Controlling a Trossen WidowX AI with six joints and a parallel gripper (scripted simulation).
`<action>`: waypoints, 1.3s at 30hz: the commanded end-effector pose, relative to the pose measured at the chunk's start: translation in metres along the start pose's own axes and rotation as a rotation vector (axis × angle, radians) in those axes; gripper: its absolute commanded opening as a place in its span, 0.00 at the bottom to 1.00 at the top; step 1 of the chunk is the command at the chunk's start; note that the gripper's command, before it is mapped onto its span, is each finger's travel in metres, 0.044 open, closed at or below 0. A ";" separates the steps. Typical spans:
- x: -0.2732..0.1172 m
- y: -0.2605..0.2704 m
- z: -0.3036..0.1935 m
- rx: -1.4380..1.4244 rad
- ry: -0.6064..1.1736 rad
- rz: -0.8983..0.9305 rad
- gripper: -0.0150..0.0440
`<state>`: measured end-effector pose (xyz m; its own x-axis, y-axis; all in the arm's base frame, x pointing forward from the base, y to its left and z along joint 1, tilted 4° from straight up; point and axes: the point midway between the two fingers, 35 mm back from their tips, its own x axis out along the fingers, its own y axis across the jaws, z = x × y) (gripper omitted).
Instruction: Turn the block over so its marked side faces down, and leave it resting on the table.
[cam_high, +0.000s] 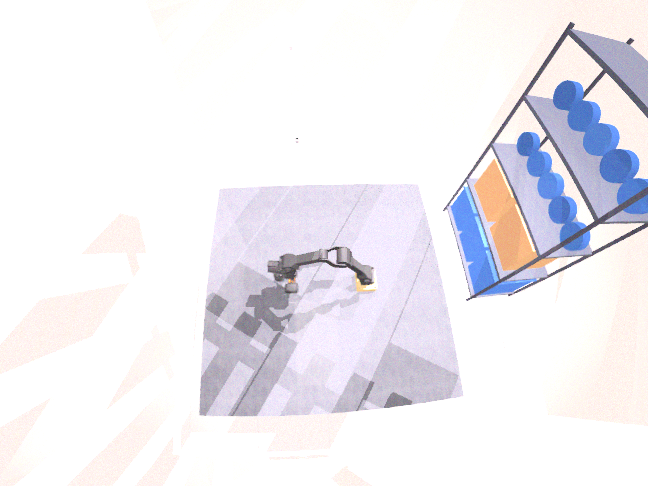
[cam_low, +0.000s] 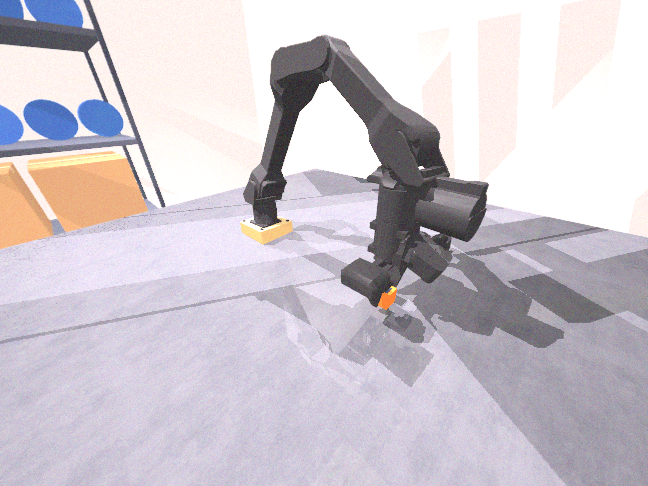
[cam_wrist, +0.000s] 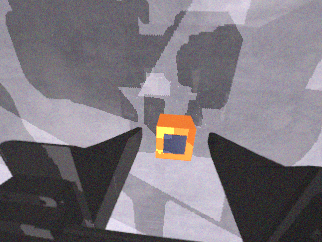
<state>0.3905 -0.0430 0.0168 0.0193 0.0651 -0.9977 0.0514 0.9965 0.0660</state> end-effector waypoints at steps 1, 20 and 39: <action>0.001 0.000 0.000 0.003 0.001 -0.002 0.60; 0.000 0.000 0.000 0.003 0.001 -0.002 0.25; -0.023 -0.001 0.003 0.005 -0.122 -0.003 0.25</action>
<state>0.3928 -0.0461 0.0407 0.0983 0.0543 -0.9937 0.0537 0.9968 0.0598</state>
